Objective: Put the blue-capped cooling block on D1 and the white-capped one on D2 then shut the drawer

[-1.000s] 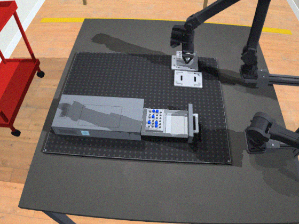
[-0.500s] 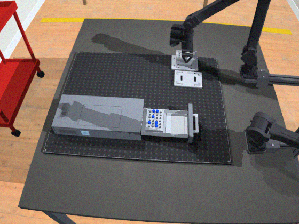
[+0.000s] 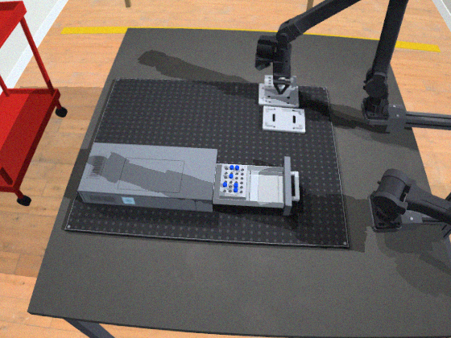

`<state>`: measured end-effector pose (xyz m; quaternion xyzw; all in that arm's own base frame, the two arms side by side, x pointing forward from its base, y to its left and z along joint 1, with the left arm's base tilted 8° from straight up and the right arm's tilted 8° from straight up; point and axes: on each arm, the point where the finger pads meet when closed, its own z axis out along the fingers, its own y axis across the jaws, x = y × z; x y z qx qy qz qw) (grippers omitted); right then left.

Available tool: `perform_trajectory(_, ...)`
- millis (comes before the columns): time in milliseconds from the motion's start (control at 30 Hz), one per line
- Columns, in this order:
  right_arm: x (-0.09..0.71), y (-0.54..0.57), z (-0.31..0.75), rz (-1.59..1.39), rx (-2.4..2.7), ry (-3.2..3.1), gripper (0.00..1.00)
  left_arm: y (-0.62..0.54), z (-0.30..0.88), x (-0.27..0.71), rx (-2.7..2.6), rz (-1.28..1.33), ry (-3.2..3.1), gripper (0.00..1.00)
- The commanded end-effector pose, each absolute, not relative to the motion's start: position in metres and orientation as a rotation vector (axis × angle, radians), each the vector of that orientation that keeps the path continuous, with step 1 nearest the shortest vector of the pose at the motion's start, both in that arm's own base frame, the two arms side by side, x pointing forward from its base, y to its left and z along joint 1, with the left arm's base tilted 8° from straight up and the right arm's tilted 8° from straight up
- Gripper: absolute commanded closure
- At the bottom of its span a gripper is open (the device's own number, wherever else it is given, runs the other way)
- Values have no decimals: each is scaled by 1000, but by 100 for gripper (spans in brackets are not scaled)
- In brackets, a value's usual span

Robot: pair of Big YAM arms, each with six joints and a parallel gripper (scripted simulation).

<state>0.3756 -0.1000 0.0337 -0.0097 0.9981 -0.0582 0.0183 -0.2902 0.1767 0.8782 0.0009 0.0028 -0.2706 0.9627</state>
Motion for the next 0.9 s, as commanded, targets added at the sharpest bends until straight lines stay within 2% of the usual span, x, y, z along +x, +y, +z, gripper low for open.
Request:
perform_trajectory(0, 418, -109, 73, -206, -35, 2995, 100, 163, 886, -272, 12, -540, 39, 100)
perform_trajectory(867, 423, -110, 73, -209, -18, 2980, 100, 163, 886, -272, 12, -540, 39, 100)
